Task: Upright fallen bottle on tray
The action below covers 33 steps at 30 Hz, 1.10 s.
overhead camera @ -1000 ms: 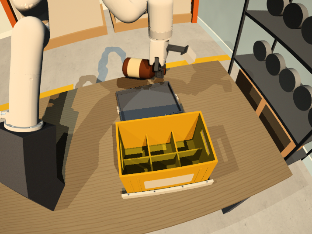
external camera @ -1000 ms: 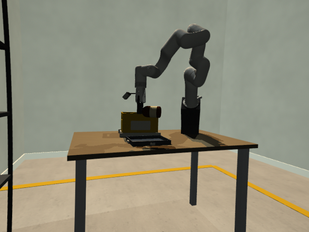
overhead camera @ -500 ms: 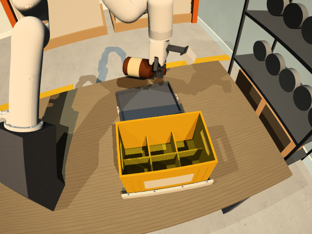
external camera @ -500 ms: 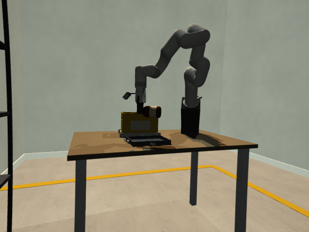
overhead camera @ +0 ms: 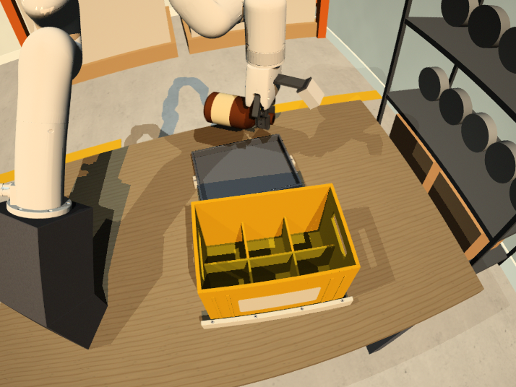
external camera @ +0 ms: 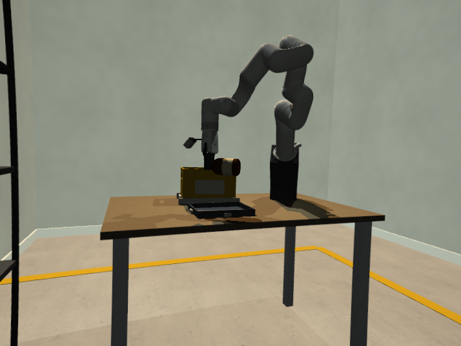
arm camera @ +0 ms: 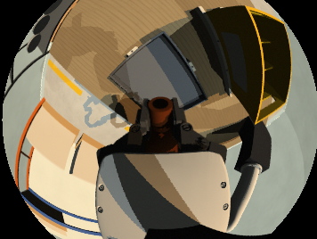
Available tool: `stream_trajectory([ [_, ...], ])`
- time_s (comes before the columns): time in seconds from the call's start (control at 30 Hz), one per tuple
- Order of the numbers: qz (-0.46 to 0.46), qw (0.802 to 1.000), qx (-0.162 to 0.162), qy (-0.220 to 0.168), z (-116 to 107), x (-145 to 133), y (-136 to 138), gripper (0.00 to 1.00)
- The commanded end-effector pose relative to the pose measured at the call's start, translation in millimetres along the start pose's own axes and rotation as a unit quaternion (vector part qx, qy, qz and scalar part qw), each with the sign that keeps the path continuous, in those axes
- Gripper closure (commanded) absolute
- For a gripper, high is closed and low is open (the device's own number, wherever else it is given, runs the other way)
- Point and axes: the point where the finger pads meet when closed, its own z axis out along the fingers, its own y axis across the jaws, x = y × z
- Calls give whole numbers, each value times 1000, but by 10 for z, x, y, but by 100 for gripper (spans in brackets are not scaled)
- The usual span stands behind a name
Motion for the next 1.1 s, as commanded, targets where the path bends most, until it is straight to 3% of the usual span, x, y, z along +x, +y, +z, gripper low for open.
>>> stream_trajectory([
  [0.0, 1, 1000, 1, 1, -9, 8, -10, 100],
  [0.63, 1, 1000, 1, 4, -8, 8, -10, 100],
  [1.07, 1, 999, 0, 32, -1, 6, -14, 100],
])
